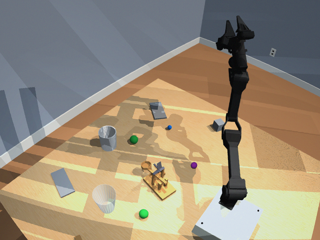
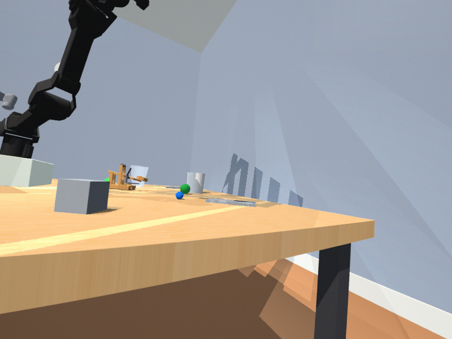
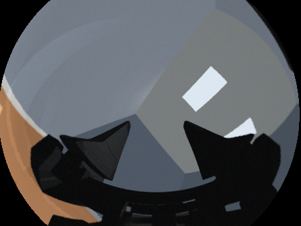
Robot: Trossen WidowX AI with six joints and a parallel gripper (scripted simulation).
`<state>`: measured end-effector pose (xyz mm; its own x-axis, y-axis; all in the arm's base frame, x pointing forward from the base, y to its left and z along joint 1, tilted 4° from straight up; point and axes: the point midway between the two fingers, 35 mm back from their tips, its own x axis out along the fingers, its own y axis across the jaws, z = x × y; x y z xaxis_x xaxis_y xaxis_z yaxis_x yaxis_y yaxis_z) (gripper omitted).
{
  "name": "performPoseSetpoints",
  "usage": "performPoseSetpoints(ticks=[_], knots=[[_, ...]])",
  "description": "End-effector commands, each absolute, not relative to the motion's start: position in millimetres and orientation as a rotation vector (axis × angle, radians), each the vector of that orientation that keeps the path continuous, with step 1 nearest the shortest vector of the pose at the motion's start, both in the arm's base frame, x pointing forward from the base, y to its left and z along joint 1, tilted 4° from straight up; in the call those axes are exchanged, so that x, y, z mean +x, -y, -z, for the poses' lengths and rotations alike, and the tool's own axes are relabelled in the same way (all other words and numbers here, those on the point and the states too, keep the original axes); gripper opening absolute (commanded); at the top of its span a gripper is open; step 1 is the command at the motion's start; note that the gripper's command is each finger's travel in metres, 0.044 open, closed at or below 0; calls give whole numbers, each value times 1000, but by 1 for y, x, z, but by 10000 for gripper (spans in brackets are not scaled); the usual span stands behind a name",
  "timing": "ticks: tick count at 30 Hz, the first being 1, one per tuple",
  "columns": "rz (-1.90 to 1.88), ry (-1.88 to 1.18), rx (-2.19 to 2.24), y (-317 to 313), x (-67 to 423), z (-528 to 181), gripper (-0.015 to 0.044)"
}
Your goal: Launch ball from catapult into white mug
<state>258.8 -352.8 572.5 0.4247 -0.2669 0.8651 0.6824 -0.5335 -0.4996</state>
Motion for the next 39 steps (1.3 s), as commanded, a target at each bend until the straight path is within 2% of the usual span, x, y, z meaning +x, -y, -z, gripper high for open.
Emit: performPoseSetpoints(ticks=[1, 7, 21, 39], knots=[[1272, 361, -1745, 352, 258, -573, 426], [1347, 358, -1858, 333, 238, -591, 440], [1641, 396, -2132, 261, 149, -646, 440], [2055, 438, -2553, 127, 58, -678, 440]])
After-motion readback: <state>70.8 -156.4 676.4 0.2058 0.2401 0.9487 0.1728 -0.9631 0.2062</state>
